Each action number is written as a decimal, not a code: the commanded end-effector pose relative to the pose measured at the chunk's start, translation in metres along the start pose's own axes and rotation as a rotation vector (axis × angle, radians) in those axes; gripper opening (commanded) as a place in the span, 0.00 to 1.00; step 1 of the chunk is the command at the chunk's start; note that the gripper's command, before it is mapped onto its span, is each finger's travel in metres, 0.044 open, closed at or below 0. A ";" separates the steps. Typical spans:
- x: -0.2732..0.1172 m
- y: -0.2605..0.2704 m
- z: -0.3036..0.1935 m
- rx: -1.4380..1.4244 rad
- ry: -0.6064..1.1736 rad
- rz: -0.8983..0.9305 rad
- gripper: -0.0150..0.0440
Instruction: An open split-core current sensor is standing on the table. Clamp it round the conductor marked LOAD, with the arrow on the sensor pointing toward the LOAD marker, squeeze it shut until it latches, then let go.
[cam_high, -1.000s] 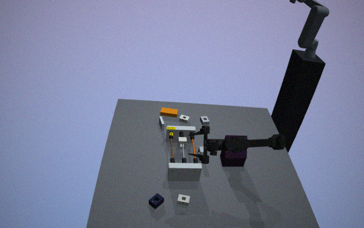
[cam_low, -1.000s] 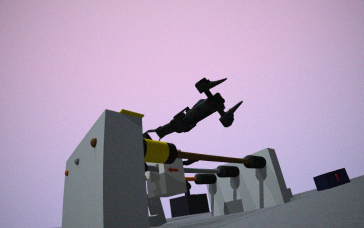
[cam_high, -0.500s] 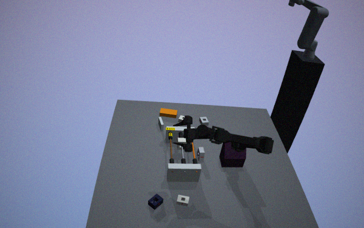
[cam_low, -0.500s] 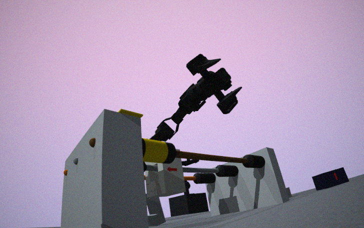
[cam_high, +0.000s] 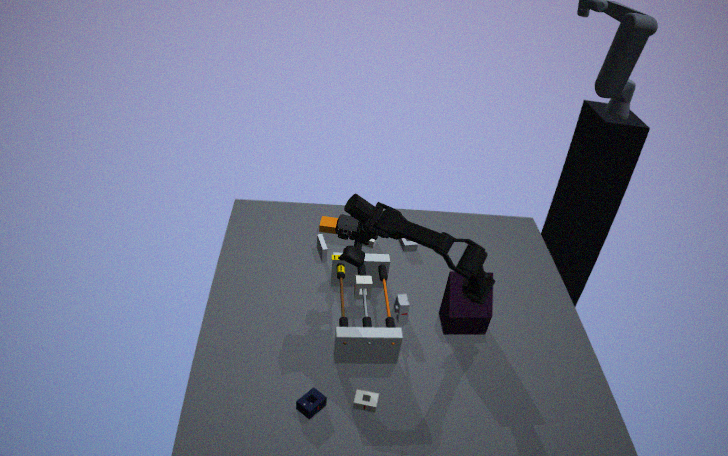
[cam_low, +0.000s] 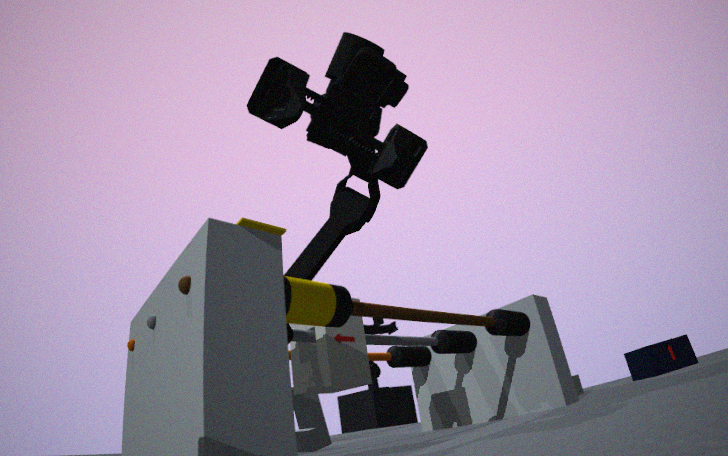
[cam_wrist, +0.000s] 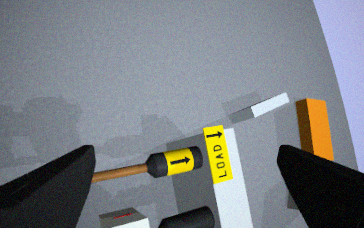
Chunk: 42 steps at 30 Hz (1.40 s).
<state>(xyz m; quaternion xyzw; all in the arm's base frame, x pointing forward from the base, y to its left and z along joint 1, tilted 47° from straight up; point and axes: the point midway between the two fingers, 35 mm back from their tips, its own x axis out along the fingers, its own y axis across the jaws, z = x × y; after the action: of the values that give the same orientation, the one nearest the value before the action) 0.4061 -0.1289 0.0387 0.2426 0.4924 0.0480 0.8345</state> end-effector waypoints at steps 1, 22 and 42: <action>0.024 -0.038 -0.024 0.152 0.119 0.074 1.00; 0.046 -0.074 -0.050 0.333 0.212 0.186 1.00; -0.024 0.044 -0.219 -0.149 0.538 0.392 1.00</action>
<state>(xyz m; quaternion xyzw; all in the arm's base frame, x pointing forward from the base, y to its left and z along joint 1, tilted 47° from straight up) 0.2343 -0.0314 -0.0145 0.2709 0.6334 0.2774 0.6697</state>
